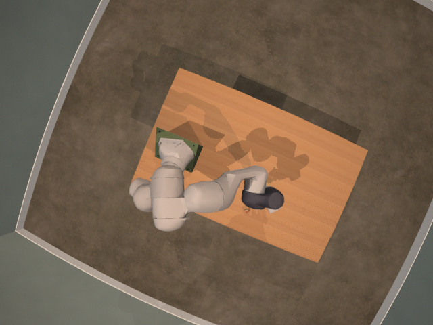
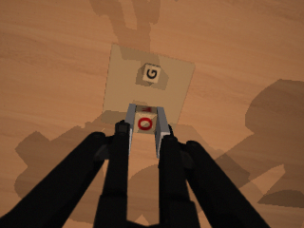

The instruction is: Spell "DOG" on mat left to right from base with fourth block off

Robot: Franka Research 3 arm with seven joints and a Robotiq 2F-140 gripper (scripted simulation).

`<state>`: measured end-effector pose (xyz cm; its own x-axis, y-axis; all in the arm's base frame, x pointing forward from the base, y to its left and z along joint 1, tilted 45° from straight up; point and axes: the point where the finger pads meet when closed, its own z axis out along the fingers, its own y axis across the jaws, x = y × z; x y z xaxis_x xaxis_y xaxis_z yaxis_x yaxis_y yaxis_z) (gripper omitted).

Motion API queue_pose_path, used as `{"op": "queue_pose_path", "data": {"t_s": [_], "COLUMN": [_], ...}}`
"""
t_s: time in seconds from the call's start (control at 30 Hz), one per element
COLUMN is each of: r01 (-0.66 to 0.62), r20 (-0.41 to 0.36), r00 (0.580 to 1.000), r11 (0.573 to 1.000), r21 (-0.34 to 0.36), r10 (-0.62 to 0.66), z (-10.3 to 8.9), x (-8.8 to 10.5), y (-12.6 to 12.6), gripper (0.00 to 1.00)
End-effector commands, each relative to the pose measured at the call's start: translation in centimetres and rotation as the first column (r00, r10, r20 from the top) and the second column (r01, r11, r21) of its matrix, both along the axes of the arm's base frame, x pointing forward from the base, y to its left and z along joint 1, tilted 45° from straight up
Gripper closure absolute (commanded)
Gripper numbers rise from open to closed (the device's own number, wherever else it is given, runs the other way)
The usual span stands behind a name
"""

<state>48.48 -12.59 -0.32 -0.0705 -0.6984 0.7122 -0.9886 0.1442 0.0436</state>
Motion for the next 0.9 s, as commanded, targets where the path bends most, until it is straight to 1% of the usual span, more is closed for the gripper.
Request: {"op": "queue_pose_path", "data": {"t_s": [0.0, 0.53, 0.67, 0.83, 0.87], "r01": [0.077, 0.077, 0.077, 0.077, 0.077], "r20": [0.069, 0.07, 0.07, 0.07, 0.07], "r00": [0.995, 0.995, 0.995, 0.995, 0.995], "r11": [0.997, 0.997, 0.997, 0.997, 0.997], "r21": [-0.004, -0.004, -0.004, -0.004, -0.004], "r10": [-0.076, -0.077, -0.077, -0.077, -0.077], "z": [0.0, -0.1, -0.6, -1.9, -1.9], "x": [-0.1, -0.1, -0.2, -0.5, -0.5], "y": [0.1, 0.0, -0.5, -1.8, -1.8], "gripper": [0.87, 0.87, 0.87, 0.87, 0.87]}}
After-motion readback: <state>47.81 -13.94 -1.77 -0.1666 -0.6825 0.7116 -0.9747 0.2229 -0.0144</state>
